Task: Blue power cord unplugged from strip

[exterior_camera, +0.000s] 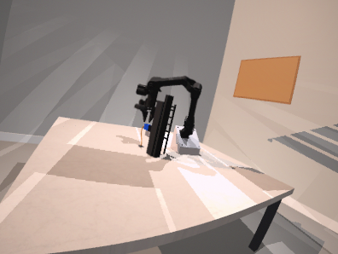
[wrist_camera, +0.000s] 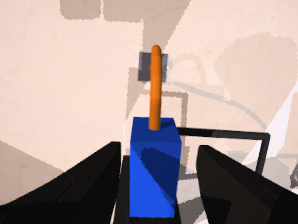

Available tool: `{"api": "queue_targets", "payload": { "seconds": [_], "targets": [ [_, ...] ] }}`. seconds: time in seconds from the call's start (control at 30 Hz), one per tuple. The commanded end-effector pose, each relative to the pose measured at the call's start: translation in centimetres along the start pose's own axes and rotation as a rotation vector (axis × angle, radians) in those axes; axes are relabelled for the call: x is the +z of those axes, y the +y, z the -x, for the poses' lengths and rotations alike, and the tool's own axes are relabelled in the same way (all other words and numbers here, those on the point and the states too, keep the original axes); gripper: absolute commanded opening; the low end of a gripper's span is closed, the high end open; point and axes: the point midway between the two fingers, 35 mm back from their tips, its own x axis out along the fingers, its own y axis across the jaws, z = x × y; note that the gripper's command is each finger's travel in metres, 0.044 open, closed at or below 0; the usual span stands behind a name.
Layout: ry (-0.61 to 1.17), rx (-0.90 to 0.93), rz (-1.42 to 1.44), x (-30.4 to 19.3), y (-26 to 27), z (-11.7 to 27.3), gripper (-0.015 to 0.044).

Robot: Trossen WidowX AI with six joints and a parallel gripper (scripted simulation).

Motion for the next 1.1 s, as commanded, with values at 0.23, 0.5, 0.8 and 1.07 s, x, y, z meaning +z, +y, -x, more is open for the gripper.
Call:
{"api": "queue_targets", "payload": {
  "seconds": [0.23,0.5,0.8,1.07],
  "targets": [
    [0.002,0.0,-0.007,-1.5,-0.1,0.0,0.016],
    [0.002,0.0,-0.007,-1.5,-0.1,-0.8,0.016],
    [0.001,-0.003,0.0,-1.5,-0.1,-0.9,0.0048],
    [0.001,-0.003,0.0,-1.5,-0.1,-0.9,0.0]
  ]
}}
